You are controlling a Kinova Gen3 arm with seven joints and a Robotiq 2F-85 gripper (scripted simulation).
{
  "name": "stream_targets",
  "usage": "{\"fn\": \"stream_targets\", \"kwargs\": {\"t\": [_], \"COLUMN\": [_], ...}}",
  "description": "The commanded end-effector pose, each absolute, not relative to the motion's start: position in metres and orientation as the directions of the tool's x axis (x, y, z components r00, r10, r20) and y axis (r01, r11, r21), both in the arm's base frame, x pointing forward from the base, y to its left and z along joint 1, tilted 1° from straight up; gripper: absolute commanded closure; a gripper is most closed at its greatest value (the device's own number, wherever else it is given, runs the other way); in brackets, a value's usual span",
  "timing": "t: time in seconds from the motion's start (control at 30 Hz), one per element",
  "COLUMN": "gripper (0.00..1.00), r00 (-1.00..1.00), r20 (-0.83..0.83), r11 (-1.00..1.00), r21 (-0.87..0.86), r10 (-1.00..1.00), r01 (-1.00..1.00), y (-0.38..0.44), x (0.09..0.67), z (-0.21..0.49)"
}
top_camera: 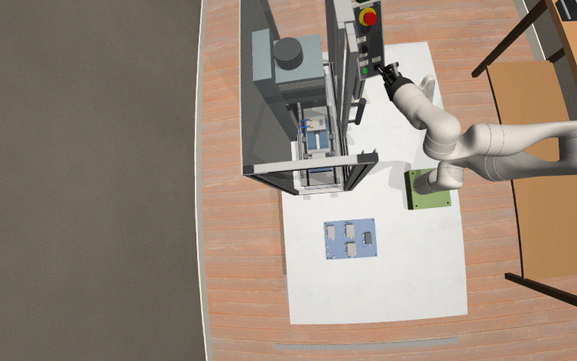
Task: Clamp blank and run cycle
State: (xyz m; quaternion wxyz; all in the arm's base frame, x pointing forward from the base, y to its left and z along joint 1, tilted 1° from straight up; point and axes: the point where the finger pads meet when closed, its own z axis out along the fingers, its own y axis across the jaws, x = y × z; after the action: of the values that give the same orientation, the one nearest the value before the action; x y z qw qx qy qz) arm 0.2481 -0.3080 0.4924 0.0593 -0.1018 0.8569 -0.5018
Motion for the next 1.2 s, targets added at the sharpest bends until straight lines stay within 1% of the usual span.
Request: {"fn": "stream_targets", "kwargs": {"t": [0.0,0.4,0.57,0.97,1.17], "gripper": [0.90,0.90,0.90,0.90,0.90], "r00": [-0.974,-0.974,-0.974,-0.974,-0.974], "r20": [0.007,0.007,0.007,0.007,0.007], "r11": [0.477,0.477,0.477,0.477,0.477], "r21": [-0.871,-0.871,-0.871,-0.871,-0.871], "r10": [-0.226,-0.226,-0.226,-0.226,-0.226], "r01": [-0.117,-0.117,-0.117,-0.117,-0.117], "y": [-0.326,-0.326,-0.349,-0.349,-0.373], "x": [0.251,0.251,0.256,0.256,0.261], "z": [0.482,0.482,0.468,0.468,0.455]}}
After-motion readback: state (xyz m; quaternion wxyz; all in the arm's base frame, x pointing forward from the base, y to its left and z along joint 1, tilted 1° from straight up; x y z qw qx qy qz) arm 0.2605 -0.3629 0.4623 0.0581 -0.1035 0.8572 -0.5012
